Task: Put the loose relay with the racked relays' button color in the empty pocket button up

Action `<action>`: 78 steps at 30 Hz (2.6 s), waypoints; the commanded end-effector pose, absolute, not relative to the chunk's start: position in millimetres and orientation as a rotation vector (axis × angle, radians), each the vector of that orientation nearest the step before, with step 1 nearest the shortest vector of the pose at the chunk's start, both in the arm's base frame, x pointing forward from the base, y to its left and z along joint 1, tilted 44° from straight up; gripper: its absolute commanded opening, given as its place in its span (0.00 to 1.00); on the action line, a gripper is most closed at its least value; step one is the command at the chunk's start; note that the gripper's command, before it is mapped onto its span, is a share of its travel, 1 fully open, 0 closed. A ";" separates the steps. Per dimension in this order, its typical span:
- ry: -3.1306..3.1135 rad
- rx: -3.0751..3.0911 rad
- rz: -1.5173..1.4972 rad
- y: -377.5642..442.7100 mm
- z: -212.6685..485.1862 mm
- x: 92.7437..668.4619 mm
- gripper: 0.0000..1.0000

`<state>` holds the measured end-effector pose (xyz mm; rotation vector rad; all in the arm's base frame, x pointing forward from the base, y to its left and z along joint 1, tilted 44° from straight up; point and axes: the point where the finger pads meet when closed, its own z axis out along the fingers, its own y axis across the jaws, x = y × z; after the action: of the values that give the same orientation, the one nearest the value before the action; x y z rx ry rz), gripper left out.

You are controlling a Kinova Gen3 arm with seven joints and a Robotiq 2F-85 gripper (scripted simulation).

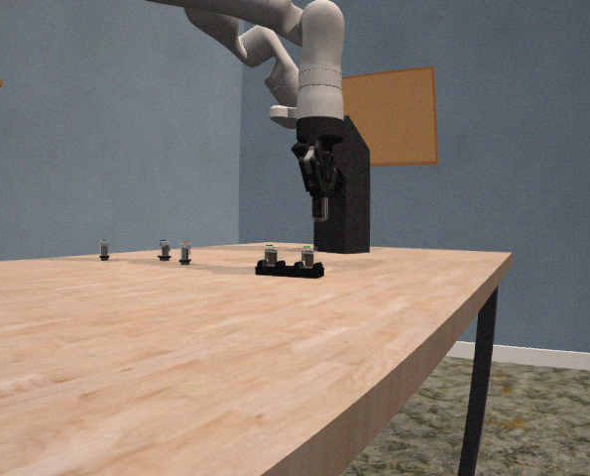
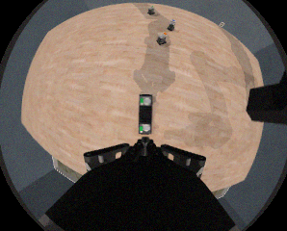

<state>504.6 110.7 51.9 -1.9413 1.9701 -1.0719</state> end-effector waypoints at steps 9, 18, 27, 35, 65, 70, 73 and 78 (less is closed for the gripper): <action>1.968 -1.941 -1.072 111.4 52.5 504.7 0.00; 1.968 -1.941 -1.072 111.4 52.5 504.7 0.00; 1.966 -1.944 -1.073 110.6 52.8 504.6 0.00; 1.956 -1.958 -1.077 106.4 54.3 504.1 0.00; 1.743 -2.250 -1.130 24.1 78.7 483.9 0.00; 1.657 -2.352 -1.149 -7.2 87.3 477.1 0.00; 1.596 -2.417 -1.156 -26.3 92.4 471.3 0.00; 1.477 -2.537 -1.172 -64.2 103.1 462.7 0.00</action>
<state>465.3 -36.0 88.8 -2.5411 1.4591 -1.1437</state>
